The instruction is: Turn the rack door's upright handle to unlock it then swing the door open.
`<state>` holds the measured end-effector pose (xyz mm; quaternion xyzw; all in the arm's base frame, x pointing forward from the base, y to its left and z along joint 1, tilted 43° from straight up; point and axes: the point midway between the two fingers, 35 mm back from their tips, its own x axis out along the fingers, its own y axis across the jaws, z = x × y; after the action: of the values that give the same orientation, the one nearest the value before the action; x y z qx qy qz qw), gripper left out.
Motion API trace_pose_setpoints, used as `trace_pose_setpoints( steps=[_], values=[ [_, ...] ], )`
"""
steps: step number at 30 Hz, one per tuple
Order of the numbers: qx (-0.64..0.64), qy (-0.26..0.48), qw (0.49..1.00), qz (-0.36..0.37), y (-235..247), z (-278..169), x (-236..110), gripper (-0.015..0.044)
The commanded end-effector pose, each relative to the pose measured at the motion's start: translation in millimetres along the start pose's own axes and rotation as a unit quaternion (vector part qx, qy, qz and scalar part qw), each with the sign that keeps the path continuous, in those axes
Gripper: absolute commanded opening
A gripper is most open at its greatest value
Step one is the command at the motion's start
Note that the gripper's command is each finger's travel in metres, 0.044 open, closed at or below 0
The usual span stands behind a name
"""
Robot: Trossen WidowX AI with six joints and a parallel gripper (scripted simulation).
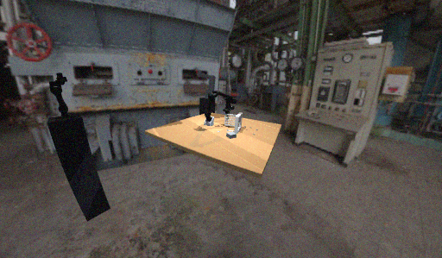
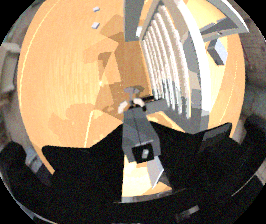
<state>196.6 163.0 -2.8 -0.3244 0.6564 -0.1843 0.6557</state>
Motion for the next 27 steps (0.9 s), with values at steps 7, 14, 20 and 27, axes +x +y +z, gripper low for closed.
trace_pose_setpoints(
  steps=[7, 14, 20, 27],
  values=[
    [0.056, 0.000, 0.998, 0.002, 14.7, 3.3, -0.5, 0.0021],
    [0.056, 0.000, 0.998, 0.002, 14.7, 3.3, -0.5, 0.0021],
    [0.056, 0.000, 0.998, 0.002, 14.7, 3.3, -0.5, 0.0021],
    [0.056, 0.000, 0.998, 0.002, 14.7, 3.3, -0.5, 0.0205]
  ],
)
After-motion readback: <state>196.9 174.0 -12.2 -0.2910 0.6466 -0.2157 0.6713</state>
